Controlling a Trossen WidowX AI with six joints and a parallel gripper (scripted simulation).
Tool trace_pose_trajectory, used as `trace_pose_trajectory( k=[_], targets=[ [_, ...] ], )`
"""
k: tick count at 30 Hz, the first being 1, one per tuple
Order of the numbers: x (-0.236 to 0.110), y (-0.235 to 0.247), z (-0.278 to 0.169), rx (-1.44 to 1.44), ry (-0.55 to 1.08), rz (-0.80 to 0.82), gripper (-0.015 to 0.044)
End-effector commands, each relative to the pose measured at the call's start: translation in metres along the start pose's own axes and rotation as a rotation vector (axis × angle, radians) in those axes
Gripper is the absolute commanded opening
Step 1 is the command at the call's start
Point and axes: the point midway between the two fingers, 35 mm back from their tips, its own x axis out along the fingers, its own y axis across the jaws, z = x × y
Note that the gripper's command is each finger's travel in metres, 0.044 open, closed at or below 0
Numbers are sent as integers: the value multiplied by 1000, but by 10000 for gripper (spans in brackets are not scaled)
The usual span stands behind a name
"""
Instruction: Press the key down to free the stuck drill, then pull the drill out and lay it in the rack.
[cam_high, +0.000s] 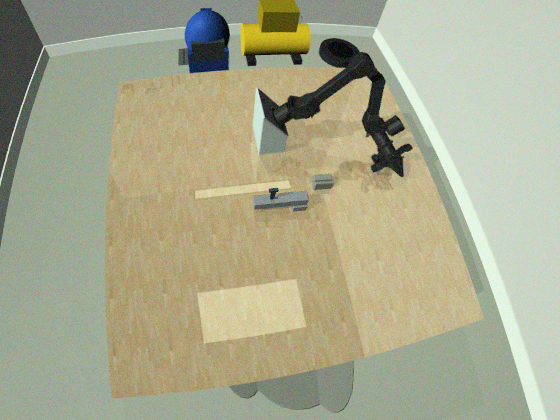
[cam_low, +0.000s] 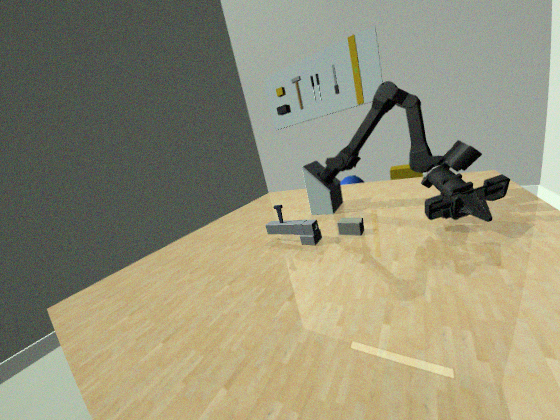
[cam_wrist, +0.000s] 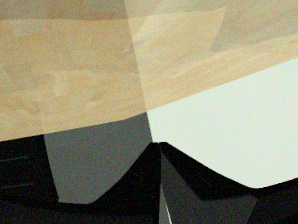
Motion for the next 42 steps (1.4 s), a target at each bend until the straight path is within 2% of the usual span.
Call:
trace_pose_trajectory(
  k=[1, 9, 16, 22, 28, 34, 38, 42],
  targets=[
    [32, 44, -13, 45, -16, 118, 0],
    [69, 172, -45, 201, -58, 466, 0],
    [54, 293, -72, 478, -69, 831, 0],
    [8, 381, -91, 832, -15, 1154, 0],
    [-67, 448, -106, 1353, 141, 1484, 0],
    [-139, 476, -117, 1969, 376, 1707, 0],
    [-175, 479, -125, 2398, 545, 1776, 0],
    [-196, 476, -134, 2762, 676, 1794, 0]
  ],
)
